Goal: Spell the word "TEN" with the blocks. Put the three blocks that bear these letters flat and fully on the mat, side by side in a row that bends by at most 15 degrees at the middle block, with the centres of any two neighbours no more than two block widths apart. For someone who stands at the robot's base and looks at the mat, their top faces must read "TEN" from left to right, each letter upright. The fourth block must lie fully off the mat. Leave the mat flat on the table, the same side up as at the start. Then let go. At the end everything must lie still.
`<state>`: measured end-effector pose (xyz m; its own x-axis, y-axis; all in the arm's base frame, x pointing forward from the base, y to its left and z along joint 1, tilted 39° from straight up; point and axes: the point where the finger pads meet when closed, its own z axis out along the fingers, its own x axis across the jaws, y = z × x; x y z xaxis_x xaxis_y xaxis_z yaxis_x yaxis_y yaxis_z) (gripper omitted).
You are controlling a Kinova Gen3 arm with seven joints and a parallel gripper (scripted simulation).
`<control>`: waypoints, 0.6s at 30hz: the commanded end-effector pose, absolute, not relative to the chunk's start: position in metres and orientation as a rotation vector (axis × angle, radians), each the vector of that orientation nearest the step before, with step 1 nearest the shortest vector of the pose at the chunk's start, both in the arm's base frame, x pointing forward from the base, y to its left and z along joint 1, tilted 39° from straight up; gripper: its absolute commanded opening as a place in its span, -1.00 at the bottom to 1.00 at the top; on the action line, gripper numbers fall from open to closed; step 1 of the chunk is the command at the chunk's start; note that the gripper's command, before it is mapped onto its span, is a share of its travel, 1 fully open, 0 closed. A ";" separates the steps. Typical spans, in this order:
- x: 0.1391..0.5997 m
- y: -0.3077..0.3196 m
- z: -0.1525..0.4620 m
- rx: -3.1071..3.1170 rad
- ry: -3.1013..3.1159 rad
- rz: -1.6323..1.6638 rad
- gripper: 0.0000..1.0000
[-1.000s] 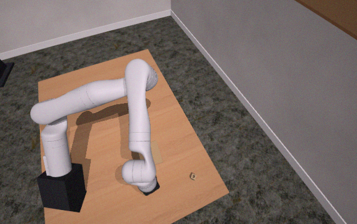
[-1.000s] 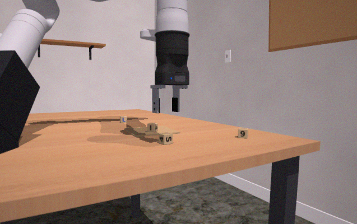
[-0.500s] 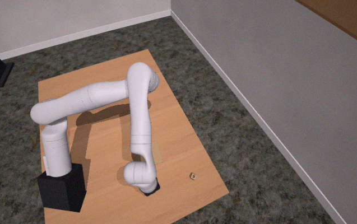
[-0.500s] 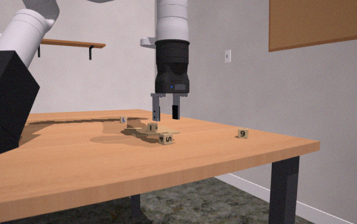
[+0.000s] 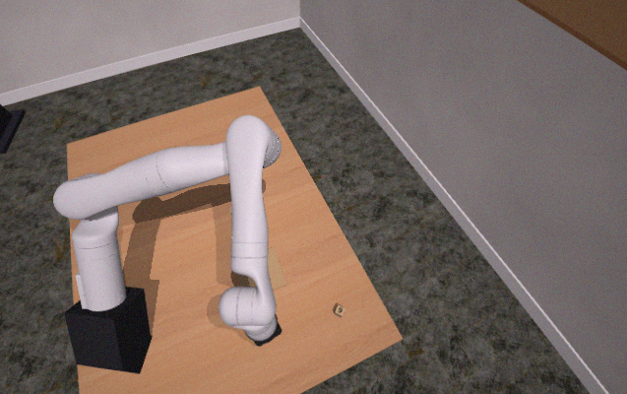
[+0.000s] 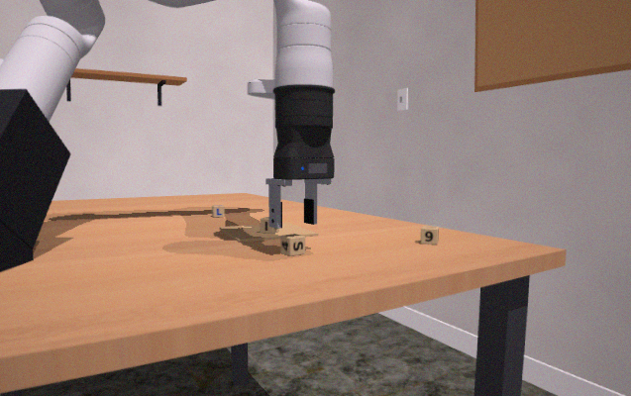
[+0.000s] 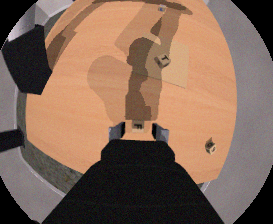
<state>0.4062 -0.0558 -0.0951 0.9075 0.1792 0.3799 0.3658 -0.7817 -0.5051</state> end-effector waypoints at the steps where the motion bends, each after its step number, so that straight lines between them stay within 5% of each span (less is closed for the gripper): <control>1: 0.406 -0.055 -0.097 -2.475 -0.389 -0.416 1.00; 18: 0.406 -0.052 -0.100 -2.475 -0.389 -0.416 1.00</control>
<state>0.4061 -0.0514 -0.1007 0.9084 0.1803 0.3772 0.3655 -0.7804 -0.5074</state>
